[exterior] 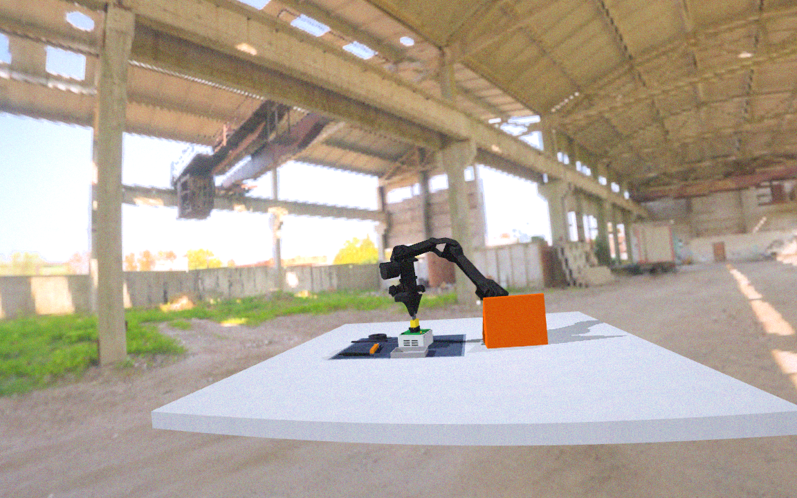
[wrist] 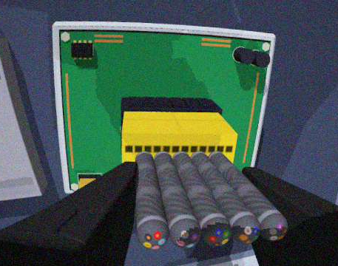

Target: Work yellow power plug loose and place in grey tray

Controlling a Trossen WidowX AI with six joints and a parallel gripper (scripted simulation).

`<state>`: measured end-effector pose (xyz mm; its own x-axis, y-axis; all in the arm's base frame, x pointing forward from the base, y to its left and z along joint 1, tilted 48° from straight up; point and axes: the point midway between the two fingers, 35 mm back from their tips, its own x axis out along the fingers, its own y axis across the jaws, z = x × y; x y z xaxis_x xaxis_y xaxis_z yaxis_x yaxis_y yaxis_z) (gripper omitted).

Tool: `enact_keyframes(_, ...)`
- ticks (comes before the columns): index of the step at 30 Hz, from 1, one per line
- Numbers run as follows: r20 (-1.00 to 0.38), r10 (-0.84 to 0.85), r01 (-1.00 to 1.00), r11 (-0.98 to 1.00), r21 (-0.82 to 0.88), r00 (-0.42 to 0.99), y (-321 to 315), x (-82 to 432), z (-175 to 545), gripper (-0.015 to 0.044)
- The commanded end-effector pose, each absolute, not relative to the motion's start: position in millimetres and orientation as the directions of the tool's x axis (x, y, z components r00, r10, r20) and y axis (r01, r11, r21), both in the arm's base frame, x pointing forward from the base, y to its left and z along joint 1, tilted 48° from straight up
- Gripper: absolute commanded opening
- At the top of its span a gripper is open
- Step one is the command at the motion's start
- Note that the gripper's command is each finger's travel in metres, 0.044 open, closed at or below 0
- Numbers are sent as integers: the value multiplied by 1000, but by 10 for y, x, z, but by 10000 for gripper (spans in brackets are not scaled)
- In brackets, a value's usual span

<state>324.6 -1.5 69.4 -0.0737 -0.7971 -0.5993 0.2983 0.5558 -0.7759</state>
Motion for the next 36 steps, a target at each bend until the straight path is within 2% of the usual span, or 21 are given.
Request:
enact_keyframes(1, -571, -819, 282, 536, -796, -54, 137, 3276, 730, 0)
enact_keyframes(14, -764, -645, 285, 737, -613, 24, 11, 3213, 915, 0)
enact_keyframes(18, -748, -664, 286, 720, -633, 16, 29, 3219, 902, 0)
enact_keyframes(29, -571, -819, 282, 536, -796, -54, 174, 3277, 763, 0)
enact_keyframes(36, -658, -752, 286, 626, -725, -22, 120, 3250, 839, 0)
